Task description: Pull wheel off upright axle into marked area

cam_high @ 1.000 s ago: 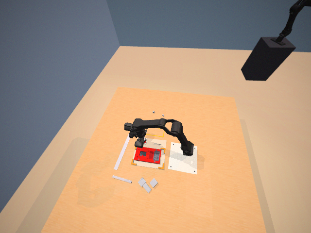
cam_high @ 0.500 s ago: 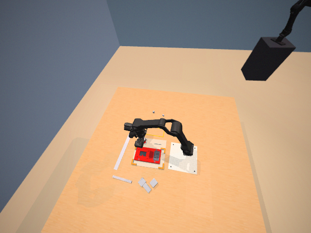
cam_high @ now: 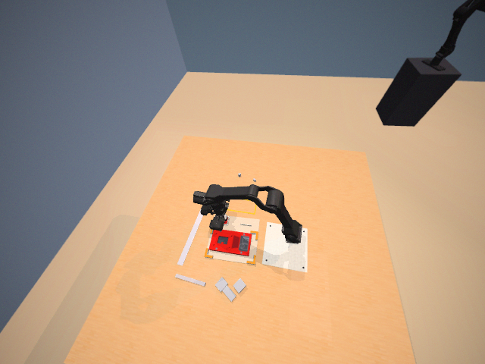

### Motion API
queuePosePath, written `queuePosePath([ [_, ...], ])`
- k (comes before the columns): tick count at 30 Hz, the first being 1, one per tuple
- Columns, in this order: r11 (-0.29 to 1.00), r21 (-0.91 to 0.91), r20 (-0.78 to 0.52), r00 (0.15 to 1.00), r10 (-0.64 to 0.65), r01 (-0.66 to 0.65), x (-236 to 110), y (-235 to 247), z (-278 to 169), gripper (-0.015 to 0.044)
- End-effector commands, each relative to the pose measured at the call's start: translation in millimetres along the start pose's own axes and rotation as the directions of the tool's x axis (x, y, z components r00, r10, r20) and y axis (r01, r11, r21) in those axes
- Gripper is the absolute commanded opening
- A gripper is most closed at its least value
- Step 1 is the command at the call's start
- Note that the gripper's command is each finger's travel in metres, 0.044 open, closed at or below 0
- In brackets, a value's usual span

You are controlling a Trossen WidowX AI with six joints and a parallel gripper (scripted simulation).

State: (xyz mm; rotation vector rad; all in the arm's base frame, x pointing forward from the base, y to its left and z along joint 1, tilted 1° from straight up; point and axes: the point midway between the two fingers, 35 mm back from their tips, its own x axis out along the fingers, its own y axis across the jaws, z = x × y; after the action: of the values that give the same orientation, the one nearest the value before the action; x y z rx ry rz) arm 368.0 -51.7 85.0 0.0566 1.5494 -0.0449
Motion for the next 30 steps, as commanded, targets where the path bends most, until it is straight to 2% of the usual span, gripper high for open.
queuePosePath([
  [1, 1.0, 0.0, 0.007, 1.0, -0.001, 0.001, -6.5, -0.4, 0.6, 0.0],
  [30, 1.0, 0.001, 0.005, 1.0, 0.0, 0.0, -16.1, -0.4, 0.5, 0.0],
])
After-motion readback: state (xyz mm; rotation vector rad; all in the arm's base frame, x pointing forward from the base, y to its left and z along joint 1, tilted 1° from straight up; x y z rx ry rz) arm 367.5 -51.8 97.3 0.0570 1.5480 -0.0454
